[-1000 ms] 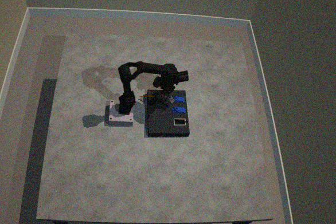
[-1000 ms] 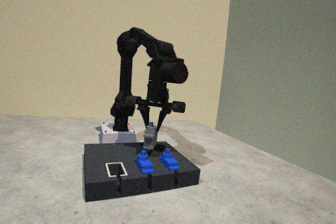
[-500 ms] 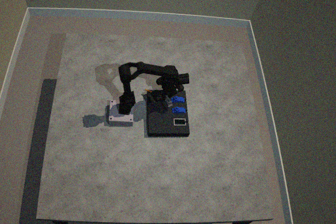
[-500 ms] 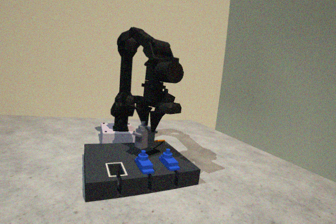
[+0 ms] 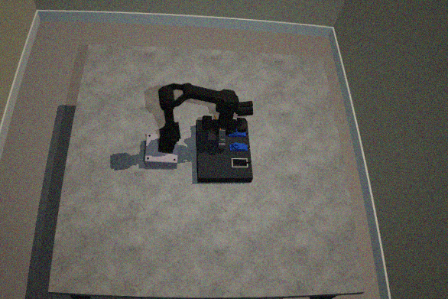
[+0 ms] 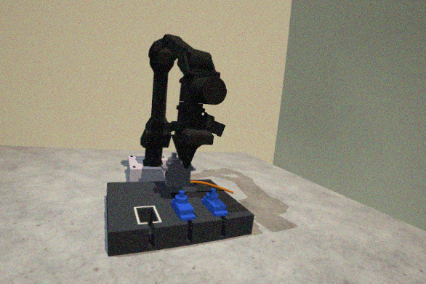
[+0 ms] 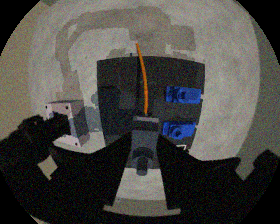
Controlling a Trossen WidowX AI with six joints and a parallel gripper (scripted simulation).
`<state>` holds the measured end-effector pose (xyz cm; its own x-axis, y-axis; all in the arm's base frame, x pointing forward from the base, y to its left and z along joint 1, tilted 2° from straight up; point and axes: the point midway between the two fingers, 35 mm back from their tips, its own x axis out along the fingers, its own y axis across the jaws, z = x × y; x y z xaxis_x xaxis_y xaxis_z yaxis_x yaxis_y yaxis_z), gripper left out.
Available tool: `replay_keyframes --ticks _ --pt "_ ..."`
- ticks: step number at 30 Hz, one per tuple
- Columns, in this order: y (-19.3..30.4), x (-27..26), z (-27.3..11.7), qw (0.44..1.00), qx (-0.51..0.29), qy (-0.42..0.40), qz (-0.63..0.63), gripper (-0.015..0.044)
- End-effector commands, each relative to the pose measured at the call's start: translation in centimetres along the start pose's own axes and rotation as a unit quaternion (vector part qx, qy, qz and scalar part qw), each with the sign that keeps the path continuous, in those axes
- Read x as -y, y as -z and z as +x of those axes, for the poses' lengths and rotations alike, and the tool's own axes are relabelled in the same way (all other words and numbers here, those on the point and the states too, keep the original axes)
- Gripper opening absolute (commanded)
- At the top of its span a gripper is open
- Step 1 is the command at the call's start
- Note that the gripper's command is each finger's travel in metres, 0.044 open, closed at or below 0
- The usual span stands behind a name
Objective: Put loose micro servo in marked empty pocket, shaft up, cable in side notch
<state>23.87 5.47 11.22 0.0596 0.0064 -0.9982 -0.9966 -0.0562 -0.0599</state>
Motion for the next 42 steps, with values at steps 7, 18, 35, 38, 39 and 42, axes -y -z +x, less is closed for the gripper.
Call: replay_keyframes --ticks 7,18,35,38,39,42 --pt "0.9 0.1 0.0 0.983 0.002 0.0 0.183 0.0" --pt "1.8 0.2 0.0 0.93 0.001 0.0 0.367 0.0" --pt "3.1 0.3 0.0 0.783 0.0 0.0 0.622 0.0" --pt "3.4 0.3 0.0 0.749 0.0 0.0 0.662 0.0" --pt "3.5 0.3 0.0 0.738 0.0 0.0 0.675 0.0" --pt "3.7 0.3 0.0 0.701 0.0 0.0 0.713 0.0"
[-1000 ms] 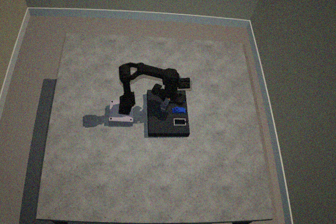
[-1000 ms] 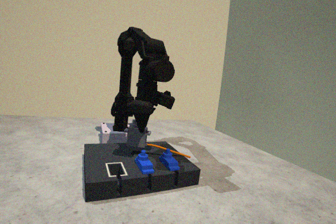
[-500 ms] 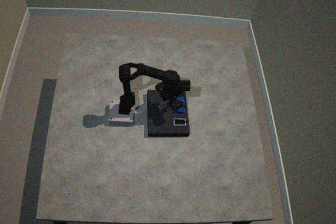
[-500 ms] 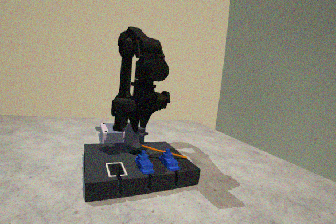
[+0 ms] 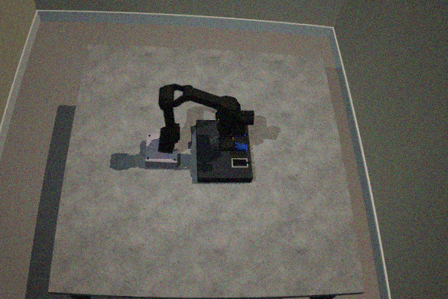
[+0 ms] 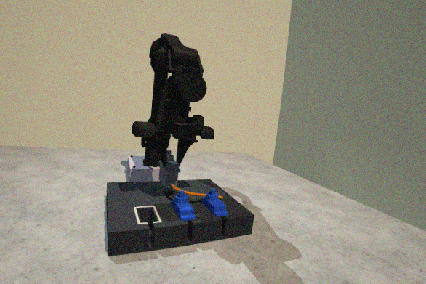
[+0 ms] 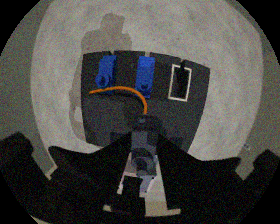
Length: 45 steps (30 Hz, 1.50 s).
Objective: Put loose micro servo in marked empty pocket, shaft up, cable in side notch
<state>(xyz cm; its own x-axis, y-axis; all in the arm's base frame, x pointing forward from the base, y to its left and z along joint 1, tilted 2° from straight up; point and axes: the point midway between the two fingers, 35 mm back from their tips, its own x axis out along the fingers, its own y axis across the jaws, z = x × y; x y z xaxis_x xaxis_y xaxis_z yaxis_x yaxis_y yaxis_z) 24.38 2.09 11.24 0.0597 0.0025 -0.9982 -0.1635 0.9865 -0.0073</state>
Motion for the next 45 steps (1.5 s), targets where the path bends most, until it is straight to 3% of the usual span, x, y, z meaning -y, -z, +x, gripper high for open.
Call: replay_keyframes --ticks 1,22,45 --pt "0.1 0.4 0.0 0.997 0.0 -0.002 0.08 0.0" --pt "0.3 2.1 0.0 0.902 -0.001 -0.001 0.431 0.0" --pt "0.8 3.9 0.0 0.663 -0.002 0.001 0.749 0.0"
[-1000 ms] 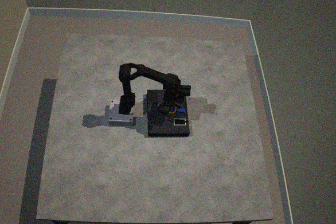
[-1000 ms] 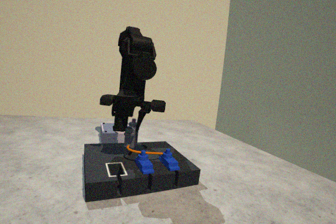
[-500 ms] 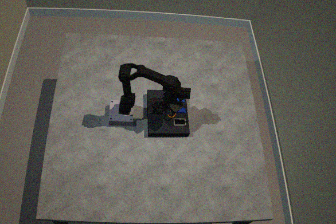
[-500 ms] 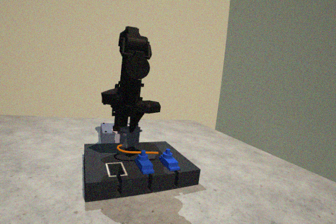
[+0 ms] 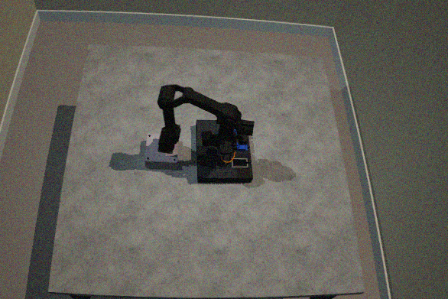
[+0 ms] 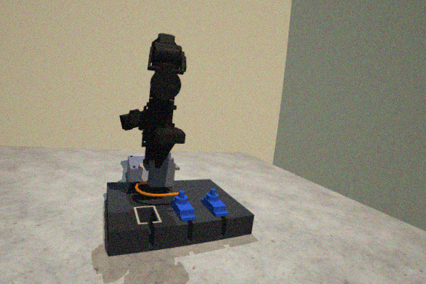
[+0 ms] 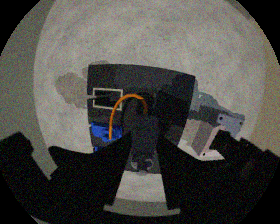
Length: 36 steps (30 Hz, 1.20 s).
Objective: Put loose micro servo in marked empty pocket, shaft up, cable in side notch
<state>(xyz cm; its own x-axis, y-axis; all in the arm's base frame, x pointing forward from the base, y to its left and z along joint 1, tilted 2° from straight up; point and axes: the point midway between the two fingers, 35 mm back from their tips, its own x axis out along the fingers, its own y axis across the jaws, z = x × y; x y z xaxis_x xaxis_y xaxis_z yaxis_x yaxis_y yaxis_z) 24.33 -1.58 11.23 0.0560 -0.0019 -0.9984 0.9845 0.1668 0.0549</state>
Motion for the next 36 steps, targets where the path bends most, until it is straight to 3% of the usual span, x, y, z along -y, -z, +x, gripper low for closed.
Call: replay_keyframes --ticks 1,15,33,36 --pt "-0.3 0.1 0.0 0.997 -0.003 0.0 0.08 0.0" --pt "-1.4 0.4 0.0 0.948 -0.002 0.001 0.318 0.0" --pt "-2.8 0.9 0.0 0.804 -0.001 0.002 0.595 0.0" --pt "-3.0 1.0 -0.1 0.802 -0.001 0.002 0.597 0.0"
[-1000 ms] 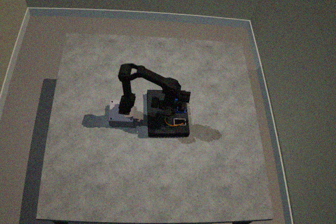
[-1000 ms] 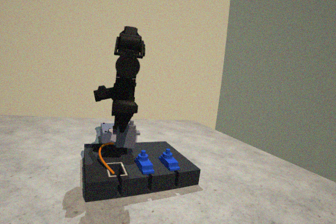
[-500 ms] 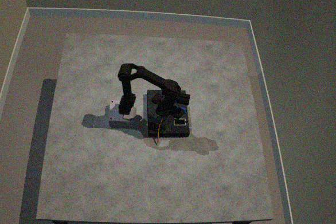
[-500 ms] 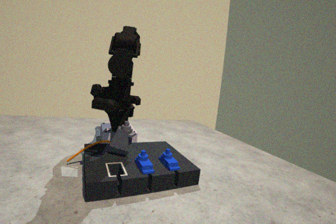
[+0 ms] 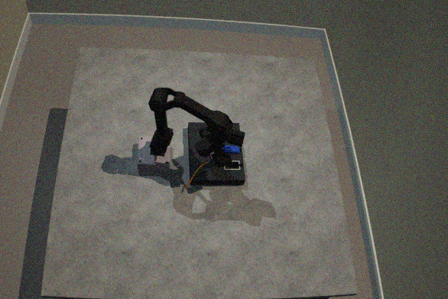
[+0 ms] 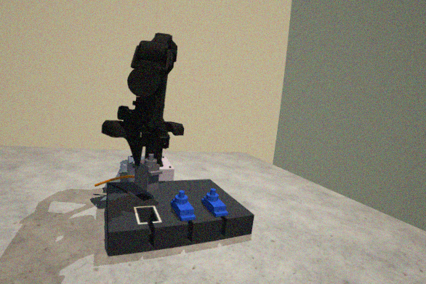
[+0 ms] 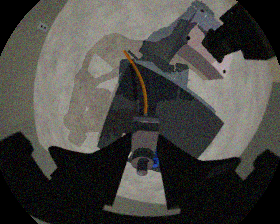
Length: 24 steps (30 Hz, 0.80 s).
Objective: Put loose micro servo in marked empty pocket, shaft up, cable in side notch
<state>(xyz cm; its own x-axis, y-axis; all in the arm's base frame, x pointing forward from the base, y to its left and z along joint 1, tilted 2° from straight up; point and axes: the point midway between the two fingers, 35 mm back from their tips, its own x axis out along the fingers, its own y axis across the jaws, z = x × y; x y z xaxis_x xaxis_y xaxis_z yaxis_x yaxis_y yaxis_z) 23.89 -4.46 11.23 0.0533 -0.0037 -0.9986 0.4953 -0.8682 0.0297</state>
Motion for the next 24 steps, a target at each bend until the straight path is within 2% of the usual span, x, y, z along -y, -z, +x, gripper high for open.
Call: replay_keyframes --ticks 1,15,24 --pt "-0.22 -0.2 -0.04 0.999 -0.002 0.002 0.032 0.0" --pt "-0.23 -0.21 -0.04 0.996 -0.001 0.002 0.085 0.0" --pt "-0.23 -0.21 -0.04 0.999 -0.002 0.002 -0.04 0.0"
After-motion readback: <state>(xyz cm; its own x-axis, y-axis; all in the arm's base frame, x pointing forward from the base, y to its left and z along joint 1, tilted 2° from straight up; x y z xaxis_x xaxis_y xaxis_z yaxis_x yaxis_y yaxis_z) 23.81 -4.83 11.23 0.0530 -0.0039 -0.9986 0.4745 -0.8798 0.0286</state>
